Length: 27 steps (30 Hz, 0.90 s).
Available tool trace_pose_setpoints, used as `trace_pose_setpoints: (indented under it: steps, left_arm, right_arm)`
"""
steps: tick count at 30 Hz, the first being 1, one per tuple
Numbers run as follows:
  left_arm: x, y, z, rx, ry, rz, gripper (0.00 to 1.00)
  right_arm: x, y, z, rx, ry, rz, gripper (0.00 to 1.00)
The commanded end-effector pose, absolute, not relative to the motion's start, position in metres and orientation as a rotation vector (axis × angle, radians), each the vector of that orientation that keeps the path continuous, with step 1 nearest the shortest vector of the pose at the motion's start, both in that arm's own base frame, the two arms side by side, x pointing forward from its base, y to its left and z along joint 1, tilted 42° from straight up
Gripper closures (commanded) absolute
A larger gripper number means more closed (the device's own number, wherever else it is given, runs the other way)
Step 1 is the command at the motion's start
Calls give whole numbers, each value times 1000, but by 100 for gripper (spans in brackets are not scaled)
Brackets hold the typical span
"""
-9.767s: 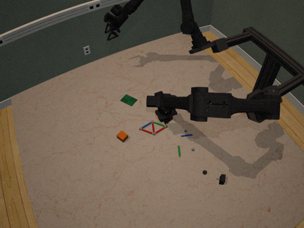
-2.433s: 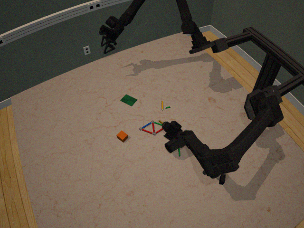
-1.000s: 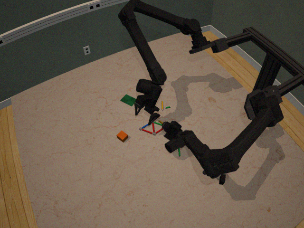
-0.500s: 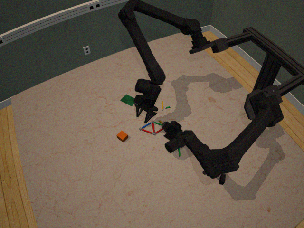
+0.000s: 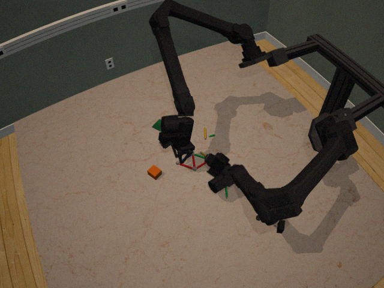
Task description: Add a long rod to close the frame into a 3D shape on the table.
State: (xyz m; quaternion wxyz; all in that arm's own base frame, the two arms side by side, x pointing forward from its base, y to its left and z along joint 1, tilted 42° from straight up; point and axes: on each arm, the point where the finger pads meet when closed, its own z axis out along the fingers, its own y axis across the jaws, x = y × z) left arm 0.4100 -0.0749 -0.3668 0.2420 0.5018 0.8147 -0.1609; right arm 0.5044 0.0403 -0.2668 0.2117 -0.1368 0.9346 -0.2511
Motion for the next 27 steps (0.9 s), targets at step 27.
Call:
trace_pose_setpoints:
  steps: [27]
  left_arm:
    - [411, -77, -365, 1375, 2220, -441, 100]
  right_arm:
    - [518, -10, -275, 426, 2841, -993, 57]
